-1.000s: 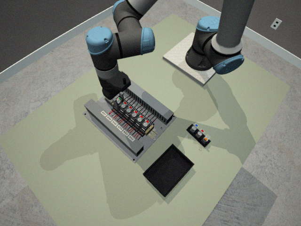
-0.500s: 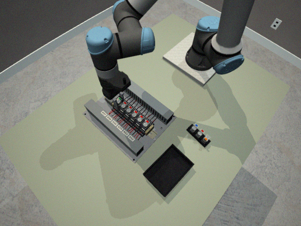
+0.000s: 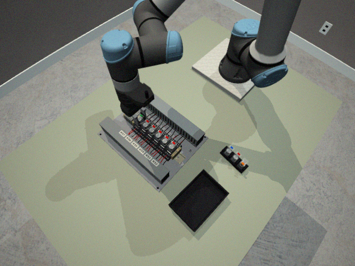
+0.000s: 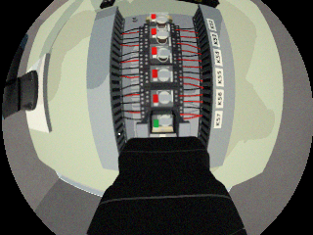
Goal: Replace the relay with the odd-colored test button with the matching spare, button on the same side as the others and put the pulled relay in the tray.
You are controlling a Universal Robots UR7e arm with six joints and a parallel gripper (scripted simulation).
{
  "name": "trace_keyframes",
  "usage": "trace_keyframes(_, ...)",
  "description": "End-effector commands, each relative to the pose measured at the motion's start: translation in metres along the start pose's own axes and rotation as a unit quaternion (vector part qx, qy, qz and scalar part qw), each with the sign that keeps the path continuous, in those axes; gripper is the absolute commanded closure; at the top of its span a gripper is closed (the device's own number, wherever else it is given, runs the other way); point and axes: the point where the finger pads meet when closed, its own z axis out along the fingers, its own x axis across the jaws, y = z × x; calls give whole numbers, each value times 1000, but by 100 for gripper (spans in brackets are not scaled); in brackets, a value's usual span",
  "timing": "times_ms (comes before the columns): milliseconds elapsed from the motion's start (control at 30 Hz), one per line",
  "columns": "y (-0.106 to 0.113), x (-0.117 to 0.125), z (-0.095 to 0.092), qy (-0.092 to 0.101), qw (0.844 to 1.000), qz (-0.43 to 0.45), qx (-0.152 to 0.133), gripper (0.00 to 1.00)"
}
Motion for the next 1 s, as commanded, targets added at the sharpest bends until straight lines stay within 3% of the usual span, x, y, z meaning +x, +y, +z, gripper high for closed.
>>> trace_keyframes(0, 1, 0, -2, 1, 1000, 0, -1, 100)
trace_keyframes(967, 1, 0, -14, 1, 1000, 0, -1, 100)
